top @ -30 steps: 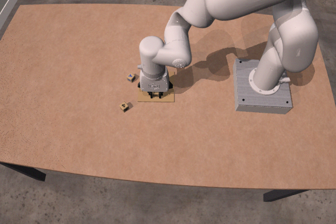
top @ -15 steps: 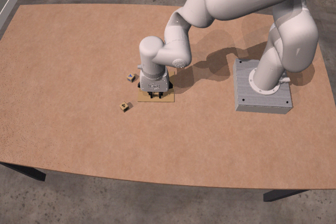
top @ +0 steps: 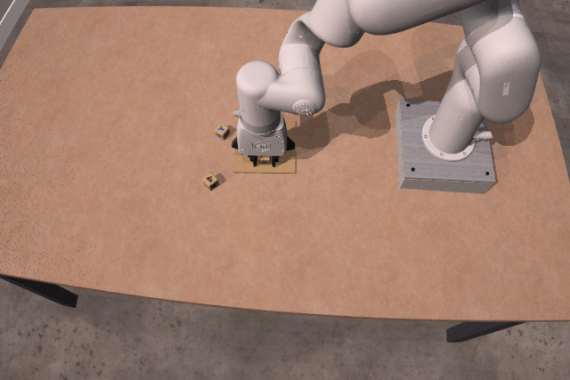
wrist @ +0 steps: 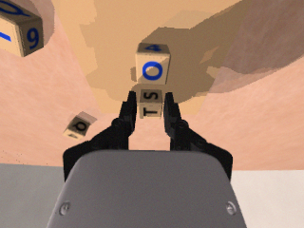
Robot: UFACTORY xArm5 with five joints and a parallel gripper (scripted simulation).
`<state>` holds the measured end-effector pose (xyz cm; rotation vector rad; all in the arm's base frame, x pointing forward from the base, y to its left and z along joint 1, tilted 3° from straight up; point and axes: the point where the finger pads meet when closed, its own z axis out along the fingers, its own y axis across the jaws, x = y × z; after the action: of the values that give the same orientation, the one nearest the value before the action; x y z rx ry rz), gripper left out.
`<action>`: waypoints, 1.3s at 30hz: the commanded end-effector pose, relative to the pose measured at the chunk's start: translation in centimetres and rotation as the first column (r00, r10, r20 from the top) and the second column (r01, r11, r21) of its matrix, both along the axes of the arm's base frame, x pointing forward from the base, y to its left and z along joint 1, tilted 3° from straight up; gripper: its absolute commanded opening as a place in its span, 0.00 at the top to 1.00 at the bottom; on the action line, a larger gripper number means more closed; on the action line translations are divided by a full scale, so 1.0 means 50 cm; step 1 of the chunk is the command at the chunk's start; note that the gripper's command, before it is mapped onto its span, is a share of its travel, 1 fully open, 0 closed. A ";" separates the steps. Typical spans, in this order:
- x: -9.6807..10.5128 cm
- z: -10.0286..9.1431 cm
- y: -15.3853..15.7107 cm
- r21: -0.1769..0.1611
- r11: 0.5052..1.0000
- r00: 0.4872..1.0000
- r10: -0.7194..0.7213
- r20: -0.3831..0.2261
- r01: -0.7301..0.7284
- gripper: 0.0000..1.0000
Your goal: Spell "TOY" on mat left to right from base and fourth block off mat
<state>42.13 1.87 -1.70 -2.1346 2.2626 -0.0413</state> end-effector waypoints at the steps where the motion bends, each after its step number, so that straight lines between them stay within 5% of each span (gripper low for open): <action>1: 0.003 0.002 0.000 0.000 1.000 1.000 0.000 0.003 0.000 0.58; 22: 0.001 0.038 0.000 0.000 1.000 1.000 0.000 0.003 0.000 0.58; 33: -0.004 0.151 0.000 0.000 1.000 1.000 0.000 0.003 0.000 0.58; 39: -0.005 0.174 -0.001 0.000 1.000 1.000 0.000 0.003 0.000 0.58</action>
<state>41.86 1.84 6.80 -2.1332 2.2611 -0.0440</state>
